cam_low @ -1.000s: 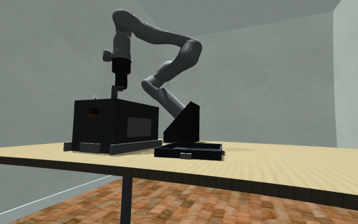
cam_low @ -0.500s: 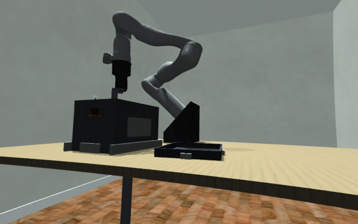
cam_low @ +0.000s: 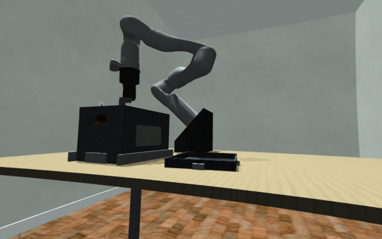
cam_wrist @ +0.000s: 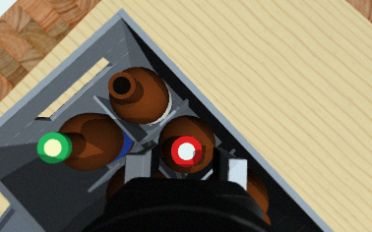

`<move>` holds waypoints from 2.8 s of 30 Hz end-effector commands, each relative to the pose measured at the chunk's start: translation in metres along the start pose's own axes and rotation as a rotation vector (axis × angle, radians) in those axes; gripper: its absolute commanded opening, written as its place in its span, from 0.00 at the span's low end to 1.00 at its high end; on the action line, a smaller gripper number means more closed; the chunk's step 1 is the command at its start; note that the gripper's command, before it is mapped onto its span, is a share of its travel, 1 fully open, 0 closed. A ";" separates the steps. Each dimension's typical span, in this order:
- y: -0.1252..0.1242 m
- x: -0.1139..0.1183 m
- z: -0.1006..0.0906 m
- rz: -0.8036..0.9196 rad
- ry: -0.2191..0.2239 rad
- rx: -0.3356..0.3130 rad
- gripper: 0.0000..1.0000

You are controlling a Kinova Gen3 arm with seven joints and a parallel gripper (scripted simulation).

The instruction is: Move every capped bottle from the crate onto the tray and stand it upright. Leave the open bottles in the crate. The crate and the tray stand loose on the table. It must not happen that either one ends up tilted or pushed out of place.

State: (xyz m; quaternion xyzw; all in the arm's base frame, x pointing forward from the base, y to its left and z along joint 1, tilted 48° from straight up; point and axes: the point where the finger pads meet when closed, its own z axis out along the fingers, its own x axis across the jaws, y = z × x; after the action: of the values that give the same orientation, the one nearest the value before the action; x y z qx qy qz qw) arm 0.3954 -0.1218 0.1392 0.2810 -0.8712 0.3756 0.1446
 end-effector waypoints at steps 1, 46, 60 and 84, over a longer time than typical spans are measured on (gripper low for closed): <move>-0.003 0.000 0.007 -0.007 0.000 0.008 1.00; -0.003 0.000 0.029 -0.002 0.001 0.004 0.00; -0.003 0.001 0.029 -0.002 0.001 0.004 0.00; -0.003 0.001 0.029 -0.002 0.001 0.004 0.00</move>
State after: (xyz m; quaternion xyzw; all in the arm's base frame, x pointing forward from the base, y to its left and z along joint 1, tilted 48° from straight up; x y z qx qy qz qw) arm 0.3951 -0.1452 0.1212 0.2815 -0.8704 0.3770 0.1454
